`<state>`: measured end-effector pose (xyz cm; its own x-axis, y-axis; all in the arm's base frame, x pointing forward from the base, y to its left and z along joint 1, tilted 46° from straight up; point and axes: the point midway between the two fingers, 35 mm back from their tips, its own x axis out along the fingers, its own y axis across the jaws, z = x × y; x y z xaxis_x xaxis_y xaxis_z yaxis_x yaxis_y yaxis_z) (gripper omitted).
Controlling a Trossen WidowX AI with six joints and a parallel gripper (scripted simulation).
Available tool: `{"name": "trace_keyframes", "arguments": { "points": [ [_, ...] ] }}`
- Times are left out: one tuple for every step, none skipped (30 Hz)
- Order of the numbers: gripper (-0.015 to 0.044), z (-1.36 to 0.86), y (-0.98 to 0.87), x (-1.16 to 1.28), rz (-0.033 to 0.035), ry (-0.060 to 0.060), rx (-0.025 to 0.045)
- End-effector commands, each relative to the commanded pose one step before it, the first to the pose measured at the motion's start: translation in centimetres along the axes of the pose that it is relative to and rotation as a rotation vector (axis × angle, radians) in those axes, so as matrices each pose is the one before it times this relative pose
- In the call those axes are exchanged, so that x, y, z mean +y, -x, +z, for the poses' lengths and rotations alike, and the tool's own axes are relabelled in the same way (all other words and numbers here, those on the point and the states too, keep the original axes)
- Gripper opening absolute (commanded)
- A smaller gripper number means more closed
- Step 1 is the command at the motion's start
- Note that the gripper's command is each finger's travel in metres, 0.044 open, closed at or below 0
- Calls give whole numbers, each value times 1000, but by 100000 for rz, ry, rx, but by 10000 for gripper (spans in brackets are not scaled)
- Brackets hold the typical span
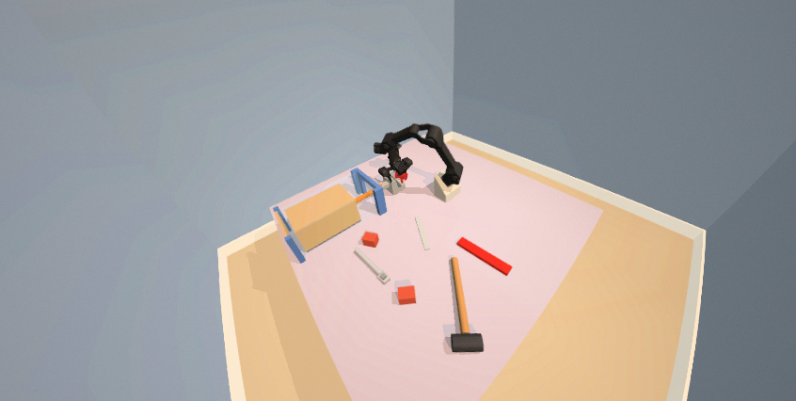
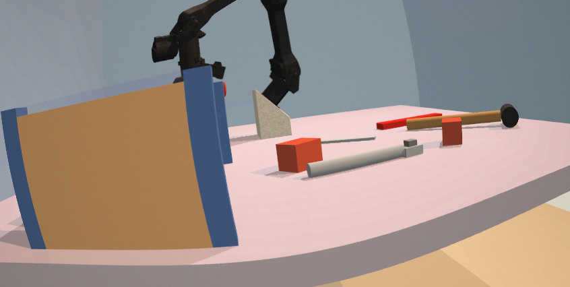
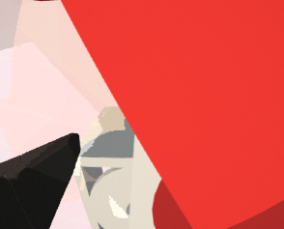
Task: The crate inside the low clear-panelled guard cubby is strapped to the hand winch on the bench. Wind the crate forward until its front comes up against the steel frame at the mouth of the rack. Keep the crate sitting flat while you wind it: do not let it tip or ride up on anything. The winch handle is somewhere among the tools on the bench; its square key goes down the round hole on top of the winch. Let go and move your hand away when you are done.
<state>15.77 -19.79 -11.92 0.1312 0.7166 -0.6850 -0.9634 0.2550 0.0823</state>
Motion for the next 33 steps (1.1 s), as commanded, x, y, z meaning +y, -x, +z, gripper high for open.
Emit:
{"name": "trace_keyframes", "arguments": {
  "points": [
    [440, -27, 252, -37, -5, -52, 91],
    [440, -55, 463, -74, -33, 6, 188],
    [440, -68, 642, -92, -43, 6, 258],
    [440, -74, 840, -102, -51, 4, 331],
    [440, -70, 1061, -99, -56, 0, 408],
    [440, -50, 1302, -78, -58, -7, 488],
    [440, -10, 1489, -32, -52, -17, 541],
    [440, 44, 1555, 31, -38, -28, 547],
    [440, 99, 1562, 97, -22, -38, 532],
    [440, 156, 1558, 162, -6, -48, 514],
    [440, 170, 1273, 181, 7, -47, 409],
    [440, 121, 766, 130, 9, -31, 241],
    [440, 43, 254, 47, 4, -11, 79],
    [440, 0, 0, 0, 0, 0, 0],
    [440, 0, 0, 0, 0, 0, 0],
    [440, 0, 0, 0, 0, 0, 0],
    [440, -213, -7, -121, -1871, -299, 1299],
    [414, 10, 47, 6, 415, 9, -285],
    [387, 14, 59, 8, 525, 12, -362],
    [361, 17, 71, 10, 632, 16, -437],
    [335, 9, 33, 5, 294, 8, -204],
    [309, 0, 0, 0, 0, 0, 0],
    [282, 0, 0, 0, 0, 0, 0],
    [256, 0, 0, 0, 0, 0, 0],
    [230, 0, 0, 0, 0, 0, 0],
    [204, 0, 0, 0, 0, 0, 0],
    [177, 0, 0, 0, 0, 0, 0],
    [151, 0, 0, 0, 0, 0, 0],
    [125, 0, 0, 0, 0, 0, 0],
    [99, 0, 0, 0, 0, 0, 0],
    [72, 0, 0, 0, 0, 0, 0],
    [46, 0, 0, 0, 0, 0, 0],
    [20, 0, 0, 0, 0, 0, 0]
  ]
}}
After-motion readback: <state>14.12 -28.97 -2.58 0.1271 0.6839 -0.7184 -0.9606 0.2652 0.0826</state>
